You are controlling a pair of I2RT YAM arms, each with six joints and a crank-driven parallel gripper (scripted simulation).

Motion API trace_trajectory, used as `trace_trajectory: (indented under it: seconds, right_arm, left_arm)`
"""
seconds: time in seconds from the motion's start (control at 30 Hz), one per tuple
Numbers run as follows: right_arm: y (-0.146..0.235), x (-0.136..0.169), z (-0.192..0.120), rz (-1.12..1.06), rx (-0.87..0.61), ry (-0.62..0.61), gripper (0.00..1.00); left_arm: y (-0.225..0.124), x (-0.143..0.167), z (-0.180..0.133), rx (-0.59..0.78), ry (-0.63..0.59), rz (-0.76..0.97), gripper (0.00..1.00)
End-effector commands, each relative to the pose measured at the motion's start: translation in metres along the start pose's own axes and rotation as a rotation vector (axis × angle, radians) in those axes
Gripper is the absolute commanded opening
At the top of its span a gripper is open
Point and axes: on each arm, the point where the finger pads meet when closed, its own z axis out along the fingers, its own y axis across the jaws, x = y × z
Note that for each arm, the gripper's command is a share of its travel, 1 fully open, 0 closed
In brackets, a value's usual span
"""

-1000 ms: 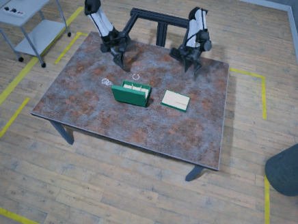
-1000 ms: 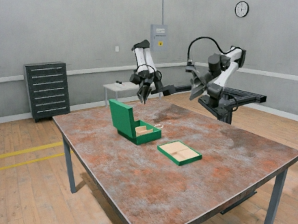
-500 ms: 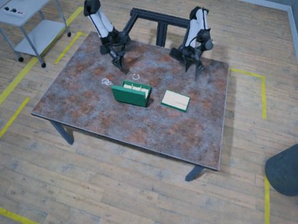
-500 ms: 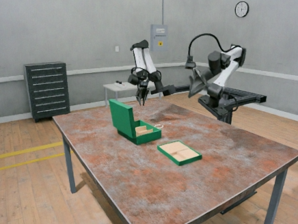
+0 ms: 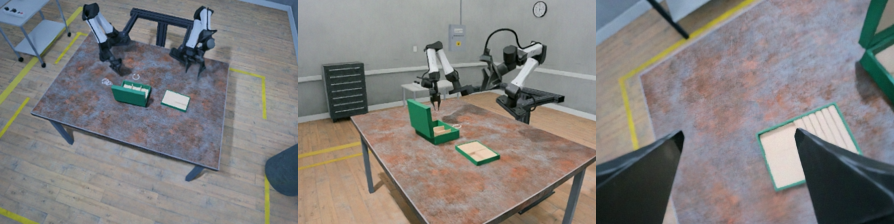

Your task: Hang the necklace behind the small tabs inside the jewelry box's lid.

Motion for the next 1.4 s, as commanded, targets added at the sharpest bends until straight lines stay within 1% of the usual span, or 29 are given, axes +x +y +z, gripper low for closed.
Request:
trace_trajectory:
  seconds: [0.0, 0.1, 0.13, 0.17, 0.27, 0.37, 0.47, 0.5, 0.57, 0.73, 0.8, 0.93, 0.97, 1.0, 1.17, 1.37]
  right_arm:
    - [-0.004, 0.022, 0.001, 0.195, 0.008, 0.166, 0.25]
    - [-0.012, 0.034, 0.001, 0.349, 0.056, 0.273, 0.25]
    - [-0.007, 0.03, 0.002, 0.306, 0.022, 0.247, 0.25]
    - [-0.013, 0.028, 0.005, 0.305, 0.037, 0.24, 0.25]
    - [-0.015, 0.029, 0.005, 0.325, 0.045, 0.254, 0.25]
    - [-0.02, 0.039, 0.005, 0.447, 0.09, 0.34, 0.25]
    - [-0.028, 0.048, 0.004, 0.594, 0.168, 0.441, 0.25]
    - [-0.024, 0.045, 0.006, 0.547, 0.126, 0.414, 0.25]
    - [-0.032, 0.044, 0.009, 0.566, 0.151, 0.417, 0.25]
    - [-0.042, 0.058, 0.006, 0.764, 0.282, 0.56, 0.25]
    - [-0.042, 0.058, 0.006, 0.764, 0.282, 0.56, 0.25]
    - [-0.054, 0.067, 0.005, 0.919, 0.422, 0.66, 0.25]
    - [-0.05, 0.062, 0.008, 0.871, 0.36, 0.631, 0.25]
    - [-0.056, 0.06, 0.013, 0.866, 0.366, 0.616, 0.25]
    - [-0.065, 0.069, 0.01, 0.99, 0.504, 0.697, 0.25]
    - [-0.072, 0.067, 0.014, 1.01, 0.527, 0.699, 0.25]
  left_arm:
    - [0.04, -0.039, 0.004, -0.141, -0.08, -0.088, 1.0]
    - [0.051, -0.057, 0.011, -0.175, -0.117, -0.196, 1.0]
    - [0.043, -0.049, 0.011, -0.147, -0.091, -0.164, 1.0]
    - [0.047, -0.055, 0.012, -0.153, -0.107, -0.16, 1.0]
    - [0.048, -0.057, 0.013, -0.156, -0.112, -0.177, 1.0]
    - [0.056, -0.071, 0.019, -0.178, -0.146, -0.262, 1.0]
    - [0.068, -0.09, 0.027, -0.208, -0.192, -0.378, 1.0]
    - [0.061, -0.082, 0.026, -0.186, -0.162, -0.34, 1.0]
    - [0.065, -0.09, 0.029, -0.192, -0.183, -0.353, 1.0]
    - [0.08, -0.118, 0.041, -0.228, -0.256, -0.525, 1.0]
    - [0.08, -0.118, 0.041, -0.228, -0.256, -0.525, 1.0]
    - [0.089, -0.143, 0.053, -0.242, -0.32, -0.682, 1.0]
    - [0.084, -0.135, 0.052, -0.229, -0.287, -0.628, 1.0]
    - [0.085, -0.139, 0.054, -0.225, -0.297, -0.62, 1.0]
    - [0.094, -0.161, 0.062, -0.235, -0.359, -0.756, 1.0]
    - [0.094, -0.168, 0.067, -0.228, -0.37, -0.773, 1.0]
